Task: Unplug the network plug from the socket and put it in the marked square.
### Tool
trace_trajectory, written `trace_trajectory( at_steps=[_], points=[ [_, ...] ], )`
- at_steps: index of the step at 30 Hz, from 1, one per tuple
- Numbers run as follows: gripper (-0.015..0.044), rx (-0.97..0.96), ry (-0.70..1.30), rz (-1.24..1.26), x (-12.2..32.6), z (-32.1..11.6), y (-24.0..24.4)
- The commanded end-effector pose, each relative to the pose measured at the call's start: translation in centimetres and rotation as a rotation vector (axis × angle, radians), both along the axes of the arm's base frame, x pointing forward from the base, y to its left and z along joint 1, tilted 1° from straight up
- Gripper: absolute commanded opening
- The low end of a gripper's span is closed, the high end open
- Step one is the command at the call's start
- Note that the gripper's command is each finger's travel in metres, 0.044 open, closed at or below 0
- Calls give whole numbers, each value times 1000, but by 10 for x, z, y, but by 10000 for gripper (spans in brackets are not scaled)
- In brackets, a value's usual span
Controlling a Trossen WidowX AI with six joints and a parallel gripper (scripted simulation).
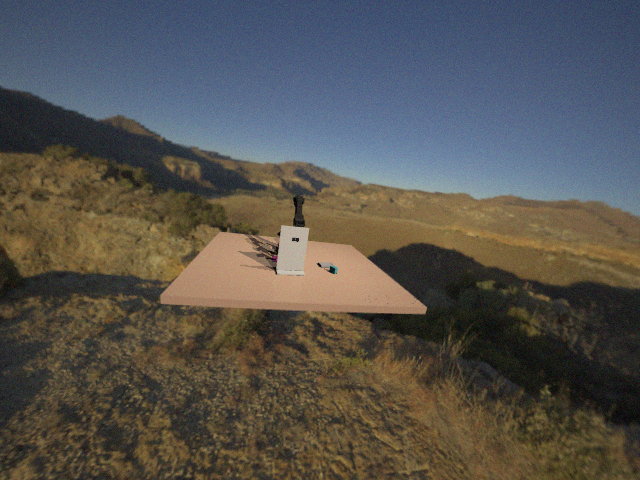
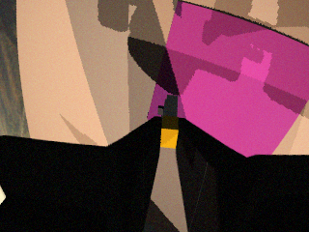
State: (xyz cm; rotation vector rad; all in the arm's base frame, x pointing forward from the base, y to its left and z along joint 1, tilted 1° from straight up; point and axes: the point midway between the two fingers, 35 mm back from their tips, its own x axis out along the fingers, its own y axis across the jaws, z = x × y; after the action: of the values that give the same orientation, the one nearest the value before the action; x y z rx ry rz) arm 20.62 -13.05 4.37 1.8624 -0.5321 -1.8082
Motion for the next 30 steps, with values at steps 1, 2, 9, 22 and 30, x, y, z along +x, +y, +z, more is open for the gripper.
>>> trace_trajectory(
  at_steps=[1, 2, 9, 22, 30],
  points=[
    [0, -5, 4, -5, -1, -6, -1],
    [0, -5, 4, -5, -1, -8, -1],
    [0, -5, 4, -5, -1, -19, -1],
    [0, -5, 5, -5, -3, -39, -1],
    [0, -5, 5, -5, -3, -45, -1]
  ],
)
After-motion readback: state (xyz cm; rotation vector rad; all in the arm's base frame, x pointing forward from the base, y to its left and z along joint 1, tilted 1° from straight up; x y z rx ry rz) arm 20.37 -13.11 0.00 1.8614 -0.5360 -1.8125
